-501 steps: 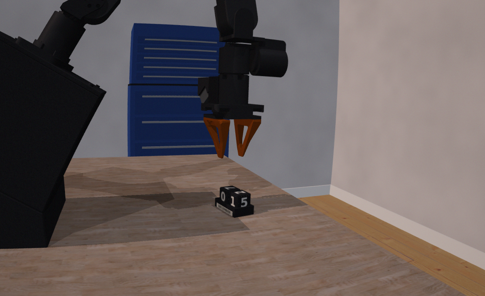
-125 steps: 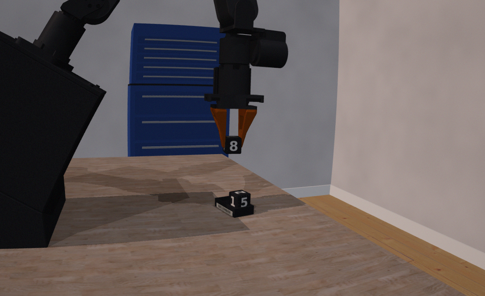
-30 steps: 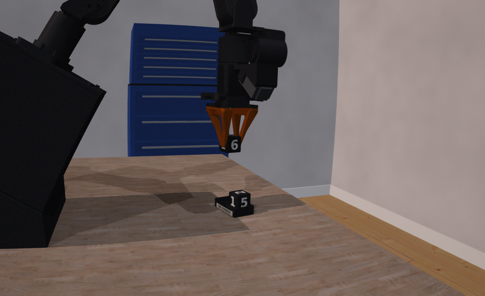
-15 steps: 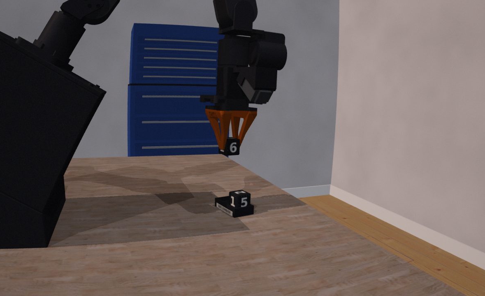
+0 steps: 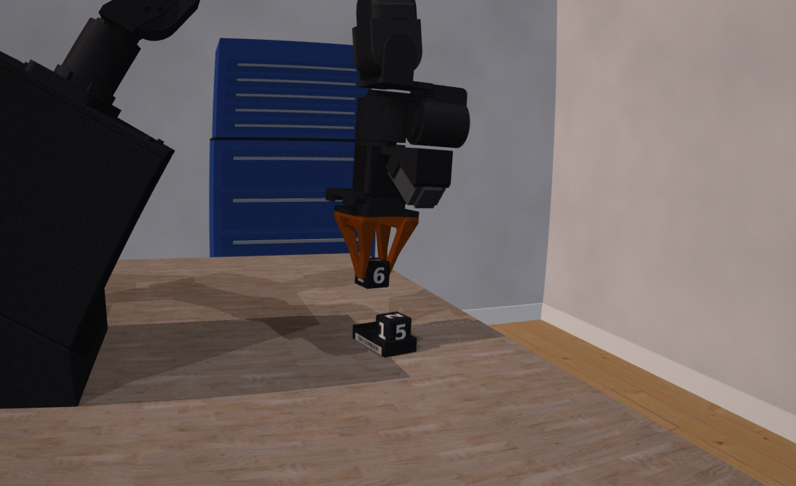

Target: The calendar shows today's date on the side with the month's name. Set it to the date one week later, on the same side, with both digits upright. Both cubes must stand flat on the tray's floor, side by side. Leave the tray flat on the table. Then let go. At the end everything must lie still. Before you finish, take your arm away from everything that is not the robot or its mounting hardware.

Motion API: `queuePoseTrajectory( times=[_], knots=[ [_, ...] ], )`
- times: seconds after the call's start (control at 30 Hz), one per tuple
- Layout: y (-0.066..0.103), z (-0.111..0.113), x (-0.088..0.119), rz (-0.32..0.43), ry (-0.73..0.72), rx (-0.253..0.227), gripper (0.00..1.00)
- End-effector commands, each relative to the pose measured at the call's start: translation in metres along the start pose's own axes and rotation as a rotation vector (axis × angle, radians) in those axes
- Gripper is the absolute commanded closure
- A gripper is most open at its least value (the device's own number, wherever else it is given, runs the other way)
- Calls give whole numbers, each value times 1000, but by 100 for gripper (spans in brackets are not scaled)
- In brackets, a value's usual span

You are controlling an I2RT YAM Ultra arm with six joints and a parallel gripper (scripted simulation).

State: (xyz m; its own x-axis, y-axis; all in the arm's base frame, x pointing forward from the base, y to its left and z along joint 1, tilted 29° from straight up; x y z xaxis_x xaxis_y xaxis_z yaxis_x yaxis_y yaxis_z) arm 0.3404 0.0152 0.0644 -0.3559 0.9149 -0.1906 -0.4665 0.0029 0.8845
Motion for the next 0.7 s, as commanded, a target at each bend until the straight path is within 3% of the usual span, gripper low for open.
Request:
queuePoseTrajectory(
  times=[0.0, 0.27, 0.67],
  knots=[
    [-5, 6, -3, -14, -1, -33, 74],
    [-21, 7, -3, -14, -1, -33, 74],
    [-22, 7, -3, -14, -1, -33, 74]
  ],
)
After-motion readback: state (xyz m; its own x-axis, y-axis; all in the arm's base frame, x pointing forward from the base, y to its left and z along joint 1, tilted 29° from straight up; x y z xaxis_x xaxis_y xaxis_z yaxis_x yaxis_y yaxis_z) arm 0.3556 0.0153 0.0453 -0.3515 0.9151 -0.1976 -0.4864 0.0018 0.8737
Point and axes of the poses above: the point where the finger pads meet when closed, its own y axis back along the fingers, its own z axis across the jaws, x = y × z, the point moved 8 cm from there along y, back along the fingers, and after that the axes turned 12 degrees about y, right-handed, at the moved point
